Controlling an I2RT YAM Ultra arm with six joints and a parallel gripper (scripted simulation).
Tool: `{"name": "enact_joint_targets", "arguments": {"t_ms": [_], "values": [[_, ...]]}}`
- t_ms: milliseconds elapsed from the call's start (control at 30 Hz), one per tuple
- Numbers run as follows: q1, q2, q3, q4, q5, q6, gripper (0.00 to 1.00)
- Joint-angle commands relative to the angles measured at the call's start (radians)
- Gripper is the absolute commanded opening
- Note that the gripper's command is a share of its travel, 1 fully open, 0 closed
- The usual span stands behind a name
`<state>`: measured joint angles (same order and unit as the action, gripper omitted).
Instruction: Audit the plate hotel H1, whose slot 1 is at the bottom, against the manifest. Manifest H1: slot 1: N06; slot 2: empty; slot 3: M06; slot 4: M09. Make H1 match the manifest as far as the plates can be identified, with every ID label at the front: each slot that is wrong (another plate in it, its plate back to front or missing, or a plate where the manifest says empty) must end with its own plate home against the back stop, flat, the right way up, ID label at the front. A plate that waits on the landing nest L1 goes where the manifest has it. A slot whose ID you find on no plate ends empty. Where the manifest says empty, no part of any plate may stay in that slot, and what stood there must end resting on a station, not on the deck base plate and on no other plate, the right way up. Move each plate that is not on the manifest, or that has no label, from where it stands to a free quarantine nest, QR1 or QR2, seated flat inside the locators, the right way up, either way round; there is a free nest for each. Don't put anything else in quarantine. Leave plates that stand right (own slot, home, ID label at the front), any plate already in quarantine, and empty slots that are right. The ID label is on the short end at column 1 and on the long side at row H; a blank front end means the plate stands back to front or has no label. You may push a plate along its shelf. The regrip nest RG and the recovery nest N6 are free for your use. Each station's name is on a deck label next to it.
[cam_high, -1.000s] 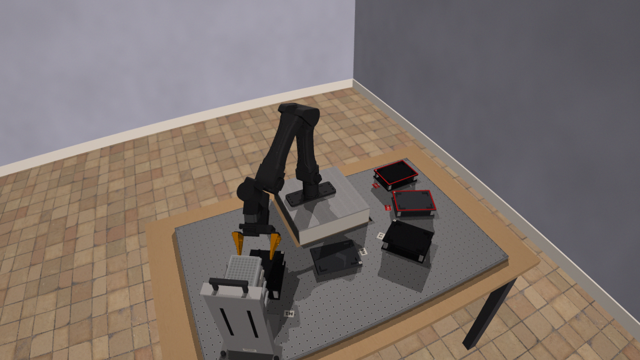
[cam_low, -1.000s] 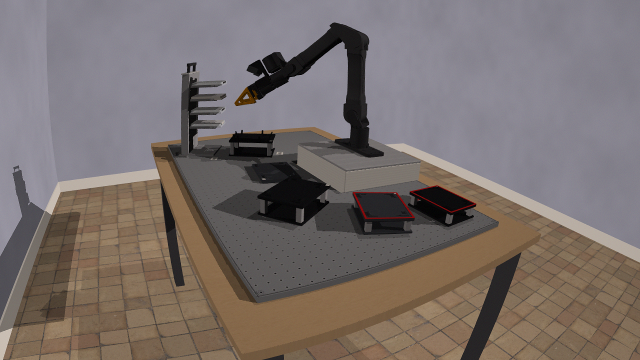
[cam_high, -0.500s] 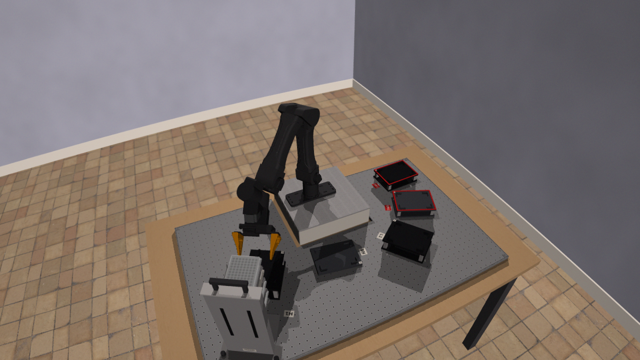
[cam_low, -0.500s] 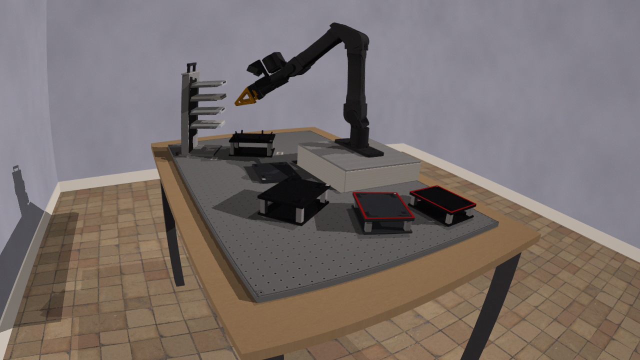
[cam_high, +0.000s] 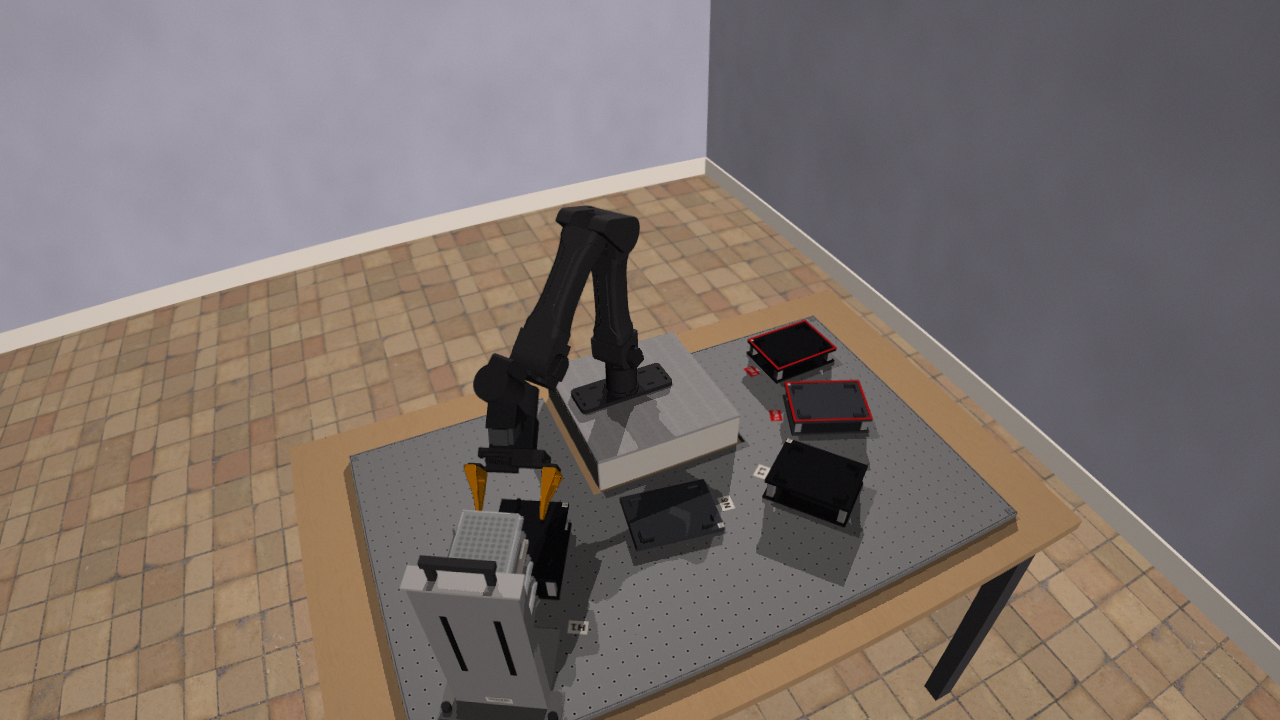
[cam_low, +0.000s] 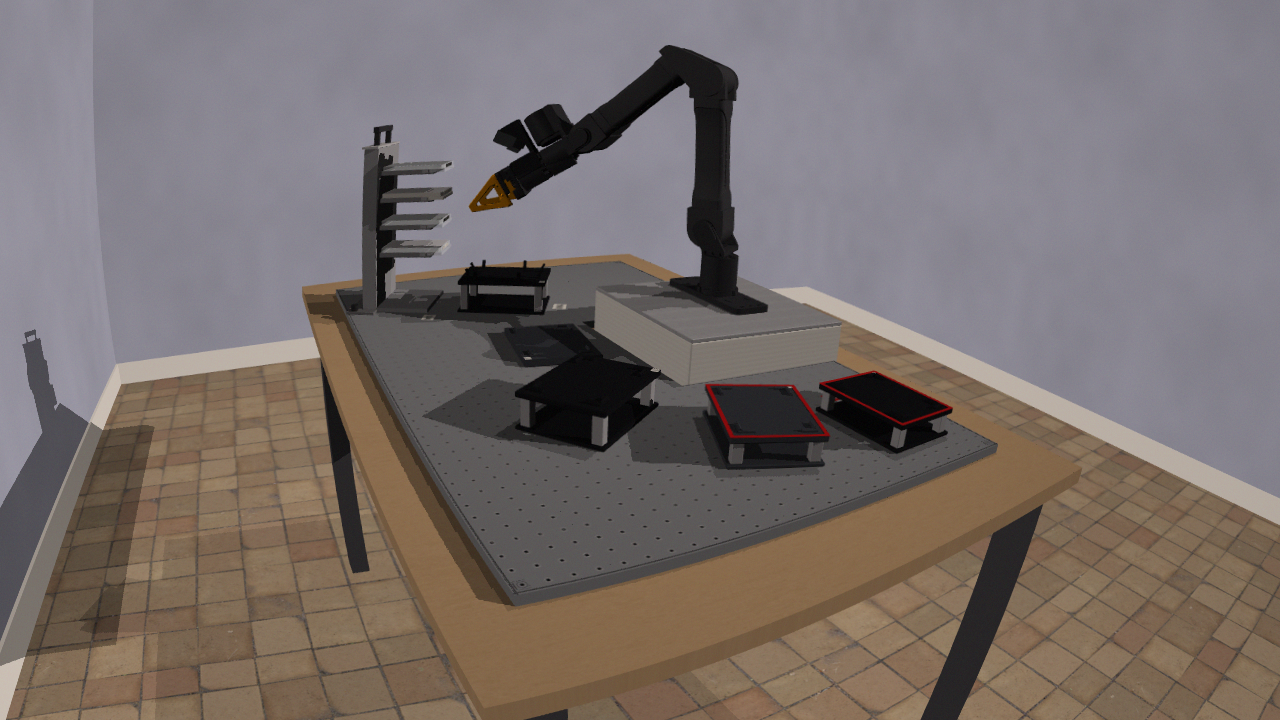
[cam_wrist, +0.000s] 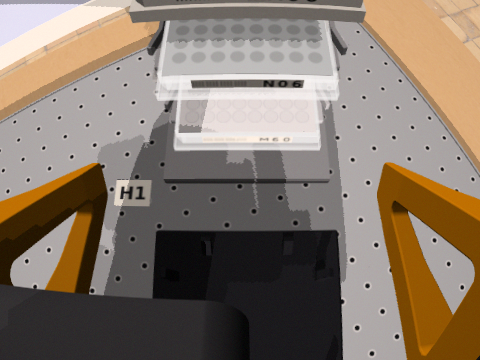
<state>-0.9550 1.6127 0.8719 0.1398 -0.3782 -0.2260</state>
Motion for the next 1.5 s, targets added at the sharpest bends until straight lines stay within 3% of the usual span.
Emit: {"name": "enact_joint_targets", "arguments": {"t_ms": [0,1367,1467], "values": [[-0.006,-0.036,0.038,0.022,-0.001,0.007,1.0],[-0.006,-0.036,0.038,0.022,-0.001,0.007,1.0],[-0.017,-0.046,-0.005,0.022,-0.011,-0.005,1.0]]}}
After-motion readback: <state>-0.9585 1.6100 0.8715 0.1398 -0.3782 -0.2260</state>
